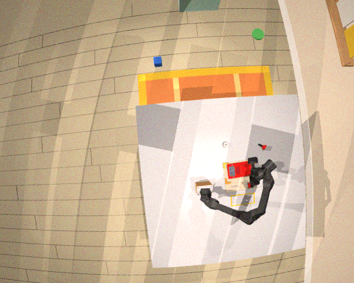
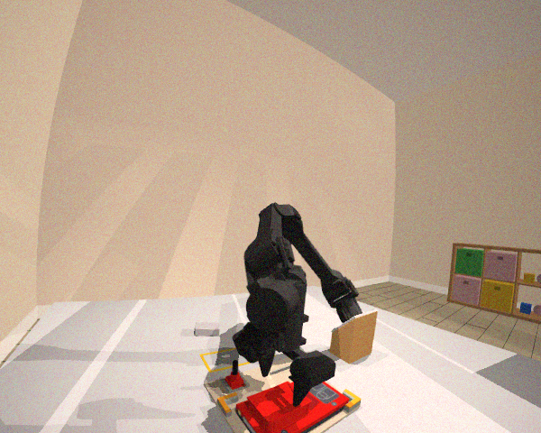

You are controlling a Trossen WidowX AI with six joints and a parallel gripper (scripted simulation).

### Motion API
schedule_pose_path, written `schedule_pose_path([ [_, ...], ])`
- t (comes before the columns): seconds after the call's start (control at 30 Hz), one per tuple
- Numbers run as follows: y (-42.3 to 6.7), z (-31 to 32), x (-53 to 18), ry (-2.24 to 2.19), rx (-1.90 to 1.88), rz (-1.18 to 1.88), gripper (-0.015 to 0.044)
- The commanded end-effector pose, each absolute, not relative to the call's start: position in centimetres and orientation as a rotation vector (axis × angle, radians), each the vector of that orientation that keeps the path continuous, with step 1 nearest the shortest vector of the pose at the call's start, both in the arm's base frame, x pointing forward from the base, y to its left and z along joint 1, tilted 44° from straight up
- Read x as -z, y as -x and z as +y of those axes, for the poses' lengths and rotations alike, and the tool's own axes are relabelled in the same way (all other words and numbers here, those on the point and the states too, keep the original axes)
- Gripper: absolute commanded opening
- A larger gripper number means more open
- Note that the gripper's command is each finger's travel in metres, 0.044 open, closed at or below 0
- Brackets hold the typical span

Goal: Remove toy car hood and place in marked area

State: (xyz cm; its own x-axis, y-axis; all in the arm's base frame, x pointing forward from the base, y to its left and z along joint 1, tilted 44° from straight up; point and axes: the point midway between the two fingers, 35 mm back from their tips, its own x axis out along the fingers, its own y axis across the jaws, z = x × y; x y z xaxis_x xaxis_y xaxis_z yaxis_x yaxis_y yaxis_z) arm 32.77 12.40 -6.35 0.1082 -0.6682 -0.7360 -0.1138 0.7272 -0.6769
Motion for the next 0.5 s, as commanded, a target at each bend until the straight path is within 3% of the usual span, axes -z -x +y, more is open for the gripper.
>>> schedule_pose_path([
  [0.0, -32.53, 11.84, 6.69, 0.704, 0.463, 1.436, 0.0440],
  [0.47, -32.56, 11.08, 7.44, 0.705, 0.464, 1.436, 0.0440],
])
